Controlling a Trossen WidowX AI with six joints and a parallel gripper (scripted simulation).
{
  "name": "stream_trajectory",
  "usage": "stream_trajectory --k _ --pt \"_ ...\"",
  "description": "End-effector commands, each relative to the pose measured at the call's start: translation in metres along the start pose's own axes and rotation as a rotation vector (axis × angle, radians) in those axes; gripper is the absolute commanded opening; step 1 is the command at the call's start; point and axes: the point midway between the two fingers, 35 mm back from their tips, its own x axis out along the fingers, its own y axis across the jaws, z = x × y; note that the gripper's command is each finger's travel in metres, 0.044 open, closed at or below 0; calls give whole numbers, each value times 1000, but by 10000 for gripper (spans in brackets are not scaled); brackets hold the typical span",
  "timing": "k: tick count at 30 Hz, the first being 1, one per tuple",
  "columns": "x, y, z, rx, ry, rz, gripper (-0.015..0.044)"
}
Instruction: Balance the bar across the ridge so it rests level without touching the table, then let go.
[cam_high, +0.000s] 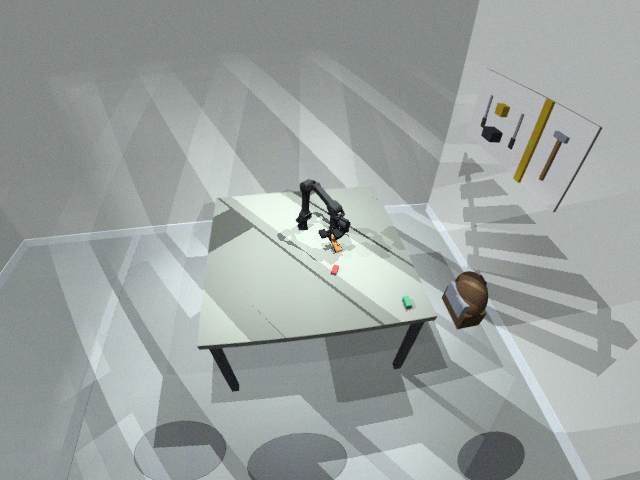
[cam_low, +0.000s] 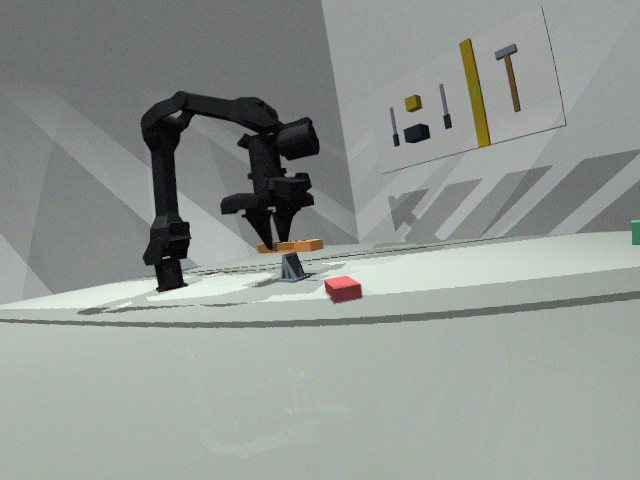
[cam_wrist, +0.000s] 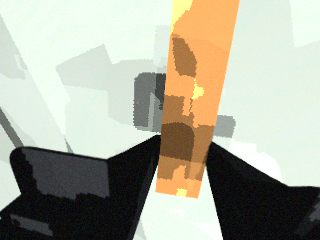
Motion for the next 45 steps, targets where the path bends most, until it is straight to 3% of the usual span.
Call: stream_trajectory --k 1,45 --pt "1 1 0 1 2 5 0" --pt "4 1 0 1 2 5 0"
